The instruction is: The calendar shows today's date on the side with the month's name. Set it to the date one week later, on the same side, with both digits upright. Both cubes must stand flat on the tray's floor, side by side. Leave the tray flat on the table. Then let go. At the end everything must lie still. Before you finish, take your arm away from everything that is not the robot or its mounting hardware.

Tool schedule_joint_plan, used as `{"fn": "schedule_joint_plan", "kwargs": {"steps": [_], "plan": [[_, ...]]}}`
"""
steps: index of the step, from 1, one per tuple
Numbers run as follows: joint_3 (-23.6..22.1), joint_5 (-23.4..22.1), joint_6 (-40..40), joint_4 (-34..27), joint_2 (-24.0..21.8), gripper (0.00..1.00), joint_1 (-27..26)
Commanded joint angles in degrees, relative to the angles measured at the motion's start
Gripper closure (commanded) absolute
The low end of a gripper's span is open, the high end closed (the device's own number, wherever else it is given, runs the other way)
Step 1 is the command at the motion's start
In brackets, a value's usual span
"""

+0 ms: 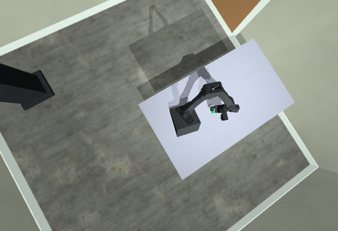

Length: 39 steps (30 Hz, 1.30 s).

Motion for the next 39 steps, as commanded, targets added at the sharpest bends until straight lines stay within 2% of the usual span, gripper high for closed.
{"fn": "schedule_joint_plan", "kwargs": {"steps": [1,9,19,33,36,39], "plan": [[0.1,1.0,0.6,0.9,-1.5,0.00,-0.5],[0.1,1.0,0.3,0.6,-1.5,0.00,-0.5],[0.1,1.0,-5.0,0.4,-1.5,0.00,-0.4],[0.4,1.0,-32.8,-0.2,-1.6,0.00,-0.3],[0.4,1.0,-33.9,-0.2,-1.6,0.00,-0.3],[0.4,1.0,-41.9,-0.4,-1.7,0.00,-0.3]]}}
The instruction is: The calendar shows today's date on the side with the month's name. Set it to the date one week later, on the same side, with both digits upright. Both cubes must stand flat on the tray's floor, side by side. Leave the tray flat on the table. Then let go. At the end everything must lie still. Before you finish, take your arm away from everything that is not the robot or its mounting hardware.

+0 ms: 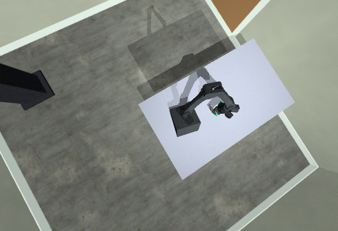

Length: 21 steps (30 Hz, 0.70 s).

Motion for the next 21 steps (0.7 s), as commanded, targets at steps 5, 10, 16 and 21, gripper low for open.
{"fn": "schedule_joint_plan", "kwargs": {"steps": [5,10,16,21], "plan": [[0.5,0.7,-16.6,-0.6,-1.7,0.00,-0.2],[0.6,0.7,-25.9,-0.9,-1.7,0.00,-0.2],[0.7,0.7,-37.5,-0.9,-1.8,0.00,-0.1],[0.7,0.7,-45.7,-1.0,-1.8,0.00,-0.1]]}}
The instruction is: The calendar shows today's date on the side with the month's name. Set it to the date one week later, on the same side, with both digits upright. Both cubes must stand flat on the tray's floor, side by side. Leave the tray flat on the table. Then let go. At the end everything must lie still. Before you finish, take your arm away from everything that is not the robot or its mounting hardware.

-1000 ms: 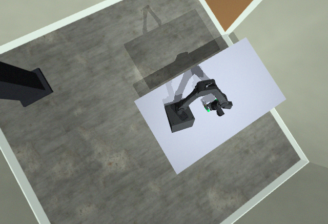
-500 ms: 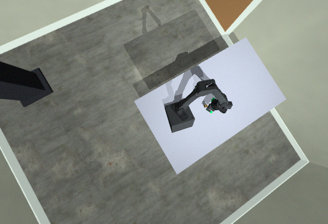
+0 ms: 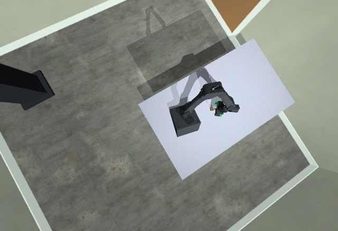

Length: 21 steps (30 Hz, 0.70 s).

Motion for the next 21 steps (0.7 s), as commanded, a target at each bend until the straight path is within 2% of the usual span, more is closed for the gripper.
{"fn": "schedule_joint_plan", "kwargs": {"steps": [1,8,10,11,15,21], "plan": [[0.7,0.5,-10.3,-1.0,-1.8,0.00,-0.1],[0.8,0.5,-22.7,-1.0,-1.9,0.00,0.0],[0.8,0.5,-22.7,-1.0,-1.9,0.00,0.0],[0.9,0.4,-27.5,-1.1,-1.9,0.00,0.0],[0.9,0.4,-32.8,-1.1,-1.9,0.00,0.0],[1.0,0.4,-45.2,-1.1,-2.0,0.00,0.1]]}}
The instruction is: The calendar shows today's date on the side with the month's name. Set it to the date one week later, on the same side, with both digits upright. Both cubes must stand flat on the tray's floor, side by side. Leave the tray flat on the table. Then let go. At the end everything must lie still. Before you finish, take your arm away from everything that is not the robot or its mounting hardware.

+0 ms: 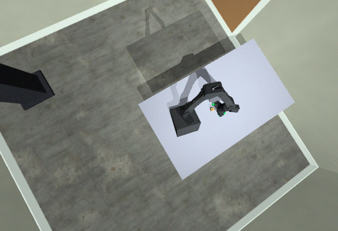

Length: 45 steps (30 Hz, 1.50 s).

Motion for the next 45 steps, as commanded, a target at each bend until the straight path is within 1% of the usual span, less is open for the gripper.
{"fn": "schedule_joint_plan", "kwargs": {"steps": [1,2,4,6,7,9,10,11,16,17,18,19,20,23,26,34,38,45], "plan": [[1.0,0.3,-10.0,-1.1,-2.0,0.00,0.1],[1.0,0.3,-10.6,-1.1,-2.0,0.00,0.1],[1.1,0.3,-15.3,-1.1,-2.0,0.00,0.1],[1.1,0.3,-15.3,-1.1,-2.0,0.00,0.1],[1.1,0.2,-19.9,-1.2,-2.0,0.00,0.0],[1.1,0.2,-23.7,-1.2,-2.0,0.00,-0.1],[1.1,0.2,-24.3,-1.2,-2.0,0.00,-0.1],[1.2,0.2,-27.3,-1.2,-2.1,0.00,-0.1],[1.2,0.2,-36.5,-1.2,-2.1,0.00,-0.1],[1.2,0.2,-36.7,-1.2,-2.1,0.00,-0.1],[1.3,0.2,-40.0,-1.3,-2.1,0.00,-0.1],[1.3,0.2,-40.4,-1.3,-2.1,0.00,-0.1],[1.3,0.2,-43.5,-1.3,-2.1,0.00,-0.1],[1.3,0.2,-44.0,-1.3,-2.1,0.00,-0.1],[1.3,0.2,-52.4,-1.3,-2.2,0.00,0.0],[1.4,0.2,-65.5,-1.4,-2.2,0.00,0.0],[1.5,0.2,-69.3,-1.4,-2.2,0.00,0.0],[1.5,0.2,-70.4,-1.4,-2.2,0.00,0.0]]}}
